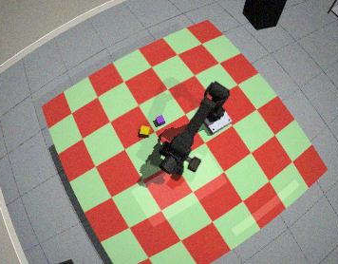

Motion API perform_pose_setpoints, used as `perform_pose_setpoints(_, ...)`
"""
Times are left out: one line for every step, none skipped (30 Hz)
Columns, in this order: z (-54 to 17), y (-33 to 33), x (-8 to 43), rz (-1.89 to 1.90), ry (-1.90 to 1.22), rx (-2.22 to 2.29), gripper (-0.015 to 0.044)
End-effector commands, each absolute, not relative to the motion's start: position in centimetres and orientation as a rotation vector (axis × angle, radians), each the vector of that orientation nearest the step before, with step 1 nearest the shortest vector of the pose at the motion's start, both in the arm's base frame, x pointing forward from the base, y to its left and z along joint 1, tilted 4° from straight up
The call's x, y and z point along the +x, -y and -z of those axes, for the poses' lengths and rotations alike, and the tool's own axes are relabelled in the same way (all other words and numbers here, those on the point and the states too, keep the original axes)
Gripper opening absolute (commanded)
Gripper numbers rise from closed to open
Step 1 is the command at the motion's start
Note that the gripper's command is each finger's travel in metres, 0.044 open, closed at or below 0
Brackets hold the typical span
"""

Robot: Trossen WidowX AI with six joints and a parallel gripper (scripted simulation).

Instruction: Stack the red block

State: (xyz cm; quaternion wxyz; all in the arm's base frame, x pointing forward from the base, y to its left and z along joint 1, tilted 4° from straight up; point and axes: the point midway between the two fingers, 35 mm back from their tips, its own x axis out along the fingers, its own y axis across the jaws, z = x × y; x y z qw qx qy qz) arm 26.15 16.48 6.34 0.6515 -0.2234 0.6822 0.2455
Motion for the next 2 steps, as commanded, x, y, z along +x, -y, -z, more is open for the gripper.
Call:
perform_pose_setpoints(-6.31, -16.48, 26.15, -0.558, -1.548, -0.507, 0.0440)
perform_pose_setpoints(-6.31, -16.48, 26.15, -0.558, -1.548, -0.507, 0.0440)
